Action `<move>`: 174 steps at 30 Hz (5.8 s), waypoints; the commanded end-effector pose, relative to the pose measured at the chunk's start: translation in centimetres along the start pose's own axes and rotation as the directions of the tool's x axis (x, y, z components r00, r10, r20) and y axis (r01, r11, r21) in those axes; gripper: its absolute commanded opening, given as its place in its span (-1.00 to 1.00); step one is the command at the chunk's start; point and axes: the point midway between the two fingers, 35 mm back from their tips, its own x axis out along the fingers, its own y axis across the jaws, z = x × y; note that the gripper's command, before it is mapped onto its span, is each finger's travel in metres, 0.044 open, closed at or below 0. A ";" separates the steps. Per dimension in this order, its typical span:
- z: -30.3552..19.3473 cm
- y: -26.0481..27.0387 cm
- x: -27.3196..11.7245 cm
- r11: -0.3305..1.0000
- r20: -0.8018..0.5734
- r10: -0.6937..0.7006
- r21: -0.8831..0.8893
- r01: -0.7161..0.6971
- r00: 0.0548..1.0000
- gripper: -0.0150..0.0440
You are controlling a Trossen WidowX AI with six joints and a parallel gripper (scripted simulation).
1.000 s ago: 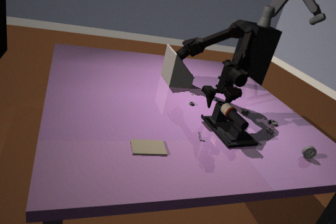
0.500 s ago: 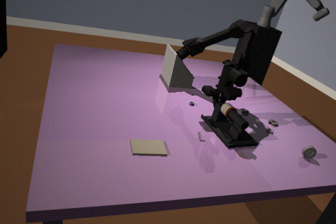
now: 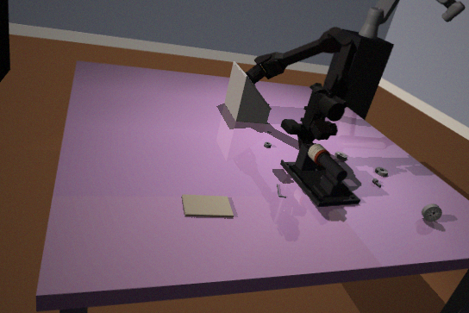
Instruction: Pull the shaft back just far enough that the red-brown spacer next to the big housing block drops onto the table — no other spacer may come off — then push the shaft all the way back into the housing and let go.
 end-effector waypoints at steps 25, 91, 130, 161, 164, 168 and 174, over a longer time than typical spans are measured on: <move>-1.4 0.1 0.0 1.000 -0.001 0.006 0.002 -0.006 1.000 -0.49; -2.0 0.0 0.0 1.000 -0.002 0.006 0.002 -0.006 1.000 -0.49; -2.5 0.0 0.0 1.000 -0.002 0.006 0.003 -0.006 1.000 -0.49; -2.8 0.0 0.0 1.000 -0.002 0.006 0.003 -0.006 1.000 -0.49; -2.8 0.0 0.0 1.000 -0.002 0.006 0.003 -0.006 1.000 -0.49; -2.8 0.0 0.0 1.000 -0.002 0.006 0.003 -0.006 1.000 -0.49; -2.9 0.0 0.0 1.000 -0.002 0.006 0.003 -0.006 1.000 -0.49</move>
